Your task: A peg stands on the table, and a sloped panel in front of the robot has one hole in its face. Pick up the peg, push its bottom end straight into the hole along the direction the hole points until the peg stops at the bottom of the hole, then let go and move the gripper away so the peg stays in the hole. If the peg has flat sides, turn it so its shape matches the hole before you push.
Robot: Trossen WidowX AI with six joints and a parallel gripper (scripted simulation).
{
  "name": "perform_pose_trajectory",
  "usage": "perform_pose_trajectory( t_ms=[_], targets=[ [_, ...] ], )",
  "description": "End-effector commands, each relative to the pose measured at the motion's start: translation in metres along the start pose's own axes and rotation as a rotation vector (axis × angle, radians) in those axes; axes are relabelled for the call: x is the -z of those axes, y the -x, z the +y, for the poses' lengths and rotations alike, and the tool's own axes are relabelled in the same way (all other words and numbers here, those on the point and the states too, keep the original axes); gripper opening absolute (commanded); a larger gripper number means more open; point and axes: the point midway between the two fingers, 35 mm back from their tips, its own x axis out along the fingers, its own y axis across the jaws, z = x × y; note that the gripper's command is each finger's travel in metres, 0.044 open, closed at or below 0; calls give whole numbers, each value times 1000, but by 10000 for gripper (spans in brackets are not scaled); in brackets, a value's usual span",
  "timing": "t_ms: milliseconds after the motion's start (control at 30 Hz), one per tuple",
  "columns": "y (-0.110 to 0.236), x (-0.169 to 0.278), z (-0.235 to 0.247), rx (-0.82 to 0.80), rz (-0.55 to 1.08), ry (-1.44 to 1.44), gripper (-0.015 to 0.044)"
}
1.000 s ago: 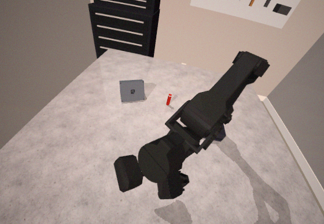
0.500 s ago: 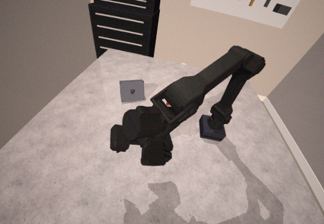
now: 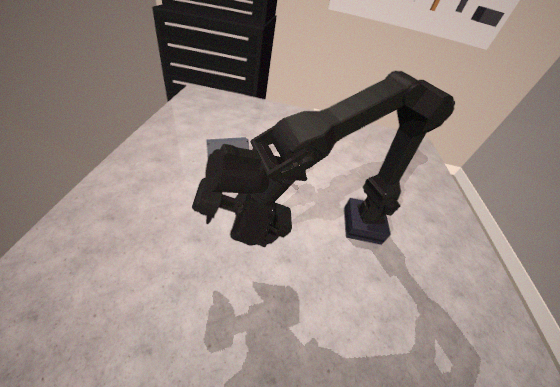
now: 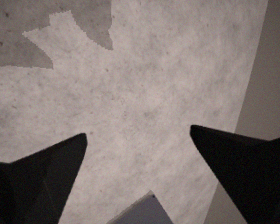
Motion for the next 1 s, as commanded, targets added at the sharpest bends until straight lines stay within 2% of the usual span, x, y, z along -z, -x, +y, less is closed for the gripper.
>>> perform_pose_trajectory(
  t_ms=[0,967],
  targets=[
    [-3,15,4,-25,13,-47,440],
    [-5,140,32,-153,129,-482,440]
  ],
)
